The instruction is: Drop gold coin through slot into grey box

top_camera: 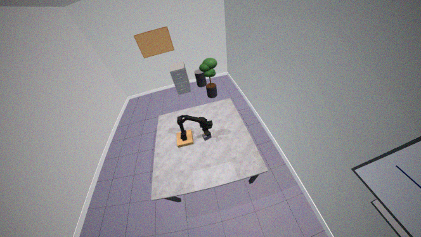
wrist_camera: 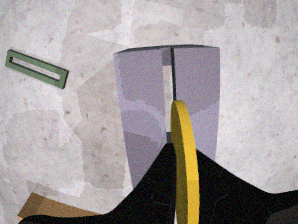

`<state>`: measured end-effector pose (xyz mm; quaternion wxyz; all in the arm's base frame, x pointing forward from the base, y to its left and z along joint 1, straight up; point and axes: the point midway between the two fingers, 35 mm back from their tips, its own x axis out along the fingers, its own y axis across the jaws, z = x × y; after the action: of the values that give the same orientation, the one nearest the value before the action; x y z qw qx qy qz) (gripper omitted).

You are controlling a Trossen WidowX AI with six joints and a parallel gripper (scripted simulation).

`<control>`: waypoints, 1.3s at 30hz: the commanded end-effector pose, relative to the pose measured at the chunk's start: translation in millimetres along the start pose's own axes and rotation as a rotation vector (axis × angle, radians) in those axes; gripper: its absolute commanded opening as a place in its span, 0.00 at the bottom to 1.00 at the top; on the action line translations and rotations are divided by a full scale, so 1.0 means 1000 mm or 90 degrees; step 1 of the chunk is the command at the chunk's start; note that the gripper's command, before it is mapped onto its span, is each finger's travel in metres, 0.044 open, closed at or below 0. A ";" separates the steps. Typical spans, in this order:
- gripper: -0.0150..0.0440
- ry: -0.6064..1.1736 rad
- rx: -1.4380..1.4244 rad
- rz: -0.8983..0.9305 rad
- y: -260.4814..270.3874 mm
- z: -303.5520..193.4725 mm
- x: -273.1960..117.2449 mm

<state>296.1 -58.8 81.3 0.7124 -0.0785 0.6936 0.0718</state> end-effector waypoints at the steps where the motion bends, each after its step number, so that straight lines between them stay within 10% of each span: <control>1: 0.25 0.003 -0.002 0.001 0.000 -0.001 0.003; 23: 0.25 0.003 -0.004 0.001 0.000 -0.001 0.010; 29: 0.52 0.000 -0.001 0.000 0.000 0.000 0.007; 39: 0.57 0.000 -0.001 0.000 0.000 0.000 0.006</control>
<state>295.9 -58.7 74.3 0.7123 -0.0790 0.6937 0.0725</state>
